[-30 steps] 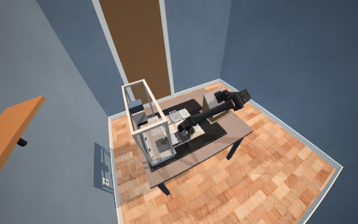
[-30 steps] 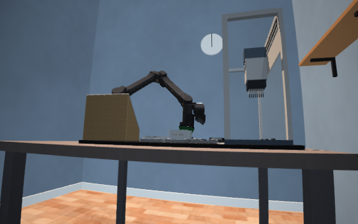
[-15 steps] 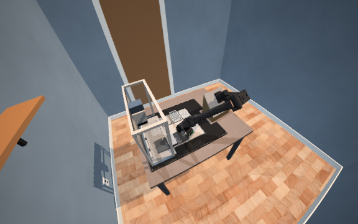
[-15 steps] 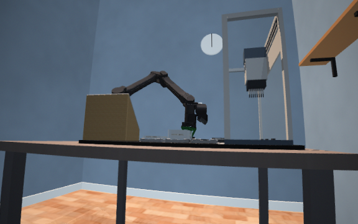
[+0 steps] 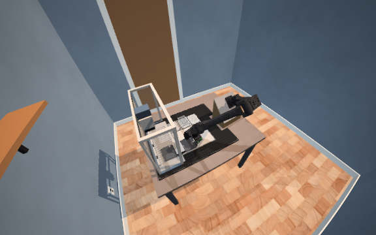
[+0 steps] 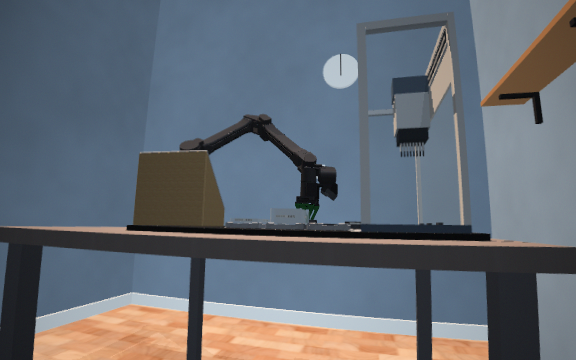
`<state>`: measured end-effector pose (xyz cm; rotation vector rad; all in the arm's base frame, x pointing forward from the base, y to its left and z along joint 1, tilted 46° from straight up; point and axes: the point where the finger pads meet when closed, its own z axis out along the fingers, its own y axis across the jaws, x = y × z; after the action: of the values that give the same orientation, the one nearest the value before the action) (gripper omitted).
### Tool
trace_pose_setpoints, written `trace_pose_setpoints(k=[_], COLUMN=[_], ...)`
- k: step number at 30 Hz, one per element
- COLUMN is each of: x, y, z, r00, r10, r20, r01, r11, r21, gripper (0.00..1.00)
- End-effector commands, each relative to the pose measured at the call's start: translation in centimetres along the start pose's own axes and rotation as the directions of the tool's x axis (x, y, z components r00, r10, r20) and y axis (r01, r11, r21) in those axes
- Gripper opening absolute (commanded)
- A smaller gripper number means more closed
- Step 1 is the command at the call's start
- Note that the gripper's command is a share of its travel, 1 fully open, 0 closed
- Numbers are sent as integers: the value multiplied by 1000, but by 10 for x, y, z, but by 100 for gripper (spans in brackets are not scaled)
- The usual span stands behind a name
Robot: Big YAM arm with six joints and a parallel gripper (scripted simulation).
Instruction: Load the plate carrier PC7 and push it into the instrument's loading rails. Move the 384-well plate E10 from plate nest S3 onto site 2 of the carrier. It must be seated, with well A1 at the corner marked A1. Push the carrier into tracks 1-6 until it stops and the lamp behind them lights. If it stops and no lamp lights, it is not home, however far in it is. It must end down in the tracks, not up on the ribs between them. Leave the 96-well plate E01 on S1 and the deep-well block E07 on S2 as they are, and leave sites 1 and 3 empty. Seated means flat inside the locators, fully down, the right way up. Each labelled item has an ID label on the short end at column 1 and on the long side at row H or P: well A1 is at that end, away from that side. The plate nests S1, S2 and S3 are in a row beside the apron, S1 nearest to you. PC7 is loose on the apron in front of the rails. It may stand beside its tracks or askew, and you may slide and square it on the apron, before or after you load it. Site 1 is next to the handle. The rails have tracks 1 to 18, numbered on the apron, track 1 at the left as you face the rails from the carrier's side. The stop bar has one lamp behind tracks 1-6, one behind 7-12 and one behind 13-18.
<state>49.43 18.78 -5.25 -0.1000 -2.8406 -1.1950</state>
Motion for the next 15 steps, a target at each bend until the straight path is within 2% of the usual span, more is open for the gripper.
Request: trace_pose_setpoints(k=[1,15], x=[-36,-49], y=[-3,-4], z=[-22,-24], r00=[998,998], r10=[-7,-6], r20=[61,63], r01=[8,7], r11=[1000,1000], r21=[-10,-10], gripper=[80,80])
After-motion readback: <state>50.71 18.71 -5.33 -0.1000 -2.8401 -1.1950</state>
